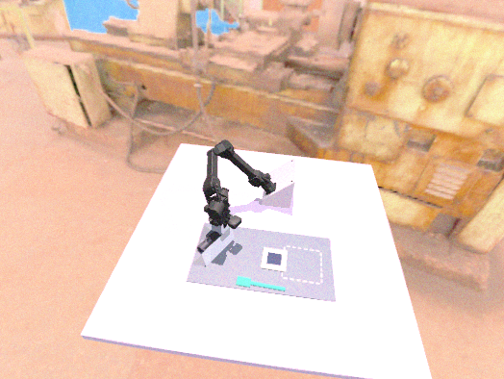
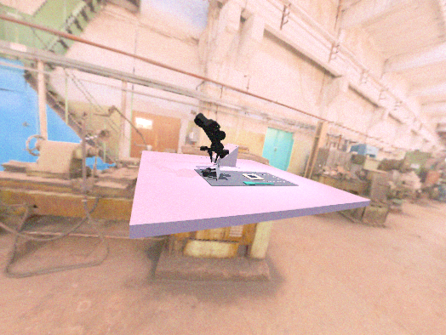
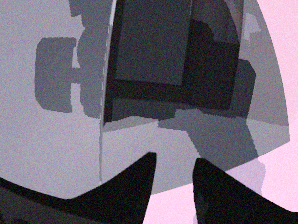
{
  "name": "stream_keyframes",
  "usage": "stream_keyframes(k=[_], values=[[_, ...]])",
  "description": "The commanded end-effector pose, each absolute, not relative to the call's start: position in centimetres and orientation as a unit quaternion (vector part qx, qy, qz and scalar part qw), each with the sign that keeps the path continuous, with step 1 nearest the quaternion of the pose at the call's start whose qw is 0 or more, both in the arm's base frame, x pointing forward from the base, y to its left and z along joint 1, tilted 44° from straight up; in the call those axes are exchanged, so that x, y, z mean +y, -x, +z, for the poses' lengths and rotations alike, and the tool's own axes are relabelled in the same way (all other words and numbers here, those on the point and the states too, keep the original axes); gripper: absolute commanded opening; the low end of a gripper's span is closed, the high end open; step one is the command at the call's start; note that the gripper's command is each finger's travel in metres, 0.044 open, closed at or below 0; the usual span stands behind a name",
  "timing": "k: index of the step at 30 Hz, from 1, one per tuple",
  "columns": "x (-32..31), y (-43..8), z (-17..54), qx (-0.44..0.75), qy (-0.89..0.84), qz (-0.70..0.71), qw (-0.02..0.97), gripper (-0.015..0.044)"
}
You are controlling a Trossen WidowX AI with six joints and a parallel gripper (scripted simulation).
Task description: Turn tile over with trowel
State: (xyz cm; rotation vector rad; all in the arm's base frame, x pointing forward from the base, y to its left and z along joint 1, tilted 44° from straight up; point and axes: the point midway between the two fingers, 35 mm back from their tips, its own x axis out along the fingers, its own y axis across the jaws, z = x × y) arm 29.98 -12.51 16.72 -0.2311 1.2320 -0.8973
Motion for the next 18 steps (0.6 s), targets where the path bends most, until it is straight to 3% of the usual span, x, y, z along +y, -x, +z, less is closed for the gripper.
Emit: stream_keyframes(k=[1, 18], values=[[-12.2, -30.3, 16.2, 0.557, 0.103, -0.407, 0.717, 0.01], [-10.0, -32.0, 14.1, 0.557, 0.103, -0.407, 0.717, 0.01]])
